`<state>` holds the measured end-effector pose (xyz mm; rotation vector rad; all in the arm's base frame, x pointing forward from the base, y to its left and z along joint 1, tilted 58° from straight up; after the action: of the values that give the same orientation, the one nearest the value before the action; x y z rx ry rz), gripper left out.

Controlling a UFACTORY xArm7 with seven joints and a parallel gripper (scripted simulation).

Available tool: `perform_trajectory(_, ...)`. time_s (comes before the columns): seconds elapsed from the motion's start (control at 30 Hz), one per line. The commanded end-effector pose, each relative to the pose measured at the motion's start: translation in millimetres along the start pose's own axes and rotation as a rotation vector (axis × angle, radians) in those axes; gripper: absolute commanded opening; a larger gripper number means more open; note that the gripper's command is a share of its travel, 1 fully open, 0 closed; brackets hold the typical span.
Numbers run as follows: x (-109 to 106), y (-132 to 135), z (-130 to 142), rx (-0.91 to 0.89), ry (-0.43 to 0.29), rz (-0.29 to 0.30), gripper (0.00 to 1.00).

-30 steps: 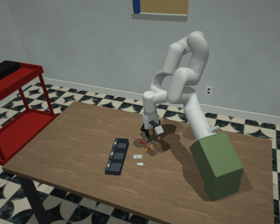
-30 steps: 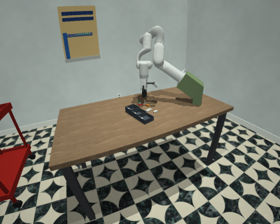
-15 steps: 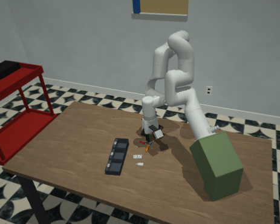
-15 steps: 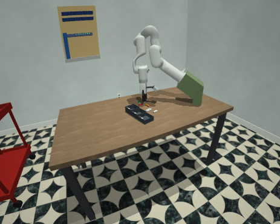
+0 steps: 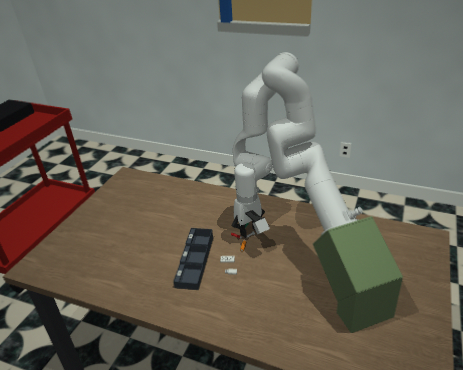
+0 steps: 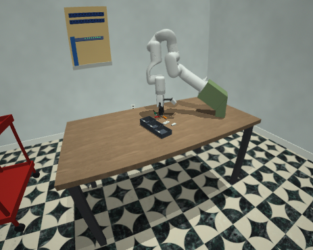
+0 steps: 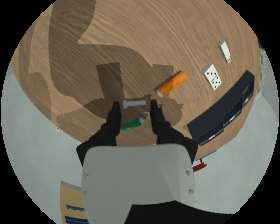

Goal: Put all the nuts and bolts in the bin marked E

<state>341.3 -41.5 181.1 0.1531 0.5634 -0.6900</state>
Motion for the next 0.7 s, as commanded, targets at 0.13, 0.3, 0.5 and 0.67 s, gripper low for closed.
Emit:
perform_trajectory(0.13, 3, 0, 0, 0.002, -0.017, 0.017, 0.53)
perform_trajectory(0.3, 10, -1, 0, 0.002, -0.017, 0.017, 0.53)
perform_trajectory(0.5, 12, -1, -1, 0.002, -0.017, 0.017, 0.53)
perform_trajectory(0.67, 12, -1, -1, 0.002, -0.017, 0.017, 0.53)
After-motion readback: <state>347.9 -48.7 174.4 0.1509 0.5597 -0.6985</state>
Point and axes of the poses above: the point where the finger pads meet when closed, its own x axis out along the fingers, its own y axis across the jaws, z = x × y, the point moved 3 cm from there along -x, back along the fingers, and after that the axes turned 9 degrees about x, right-handed, at the moved point
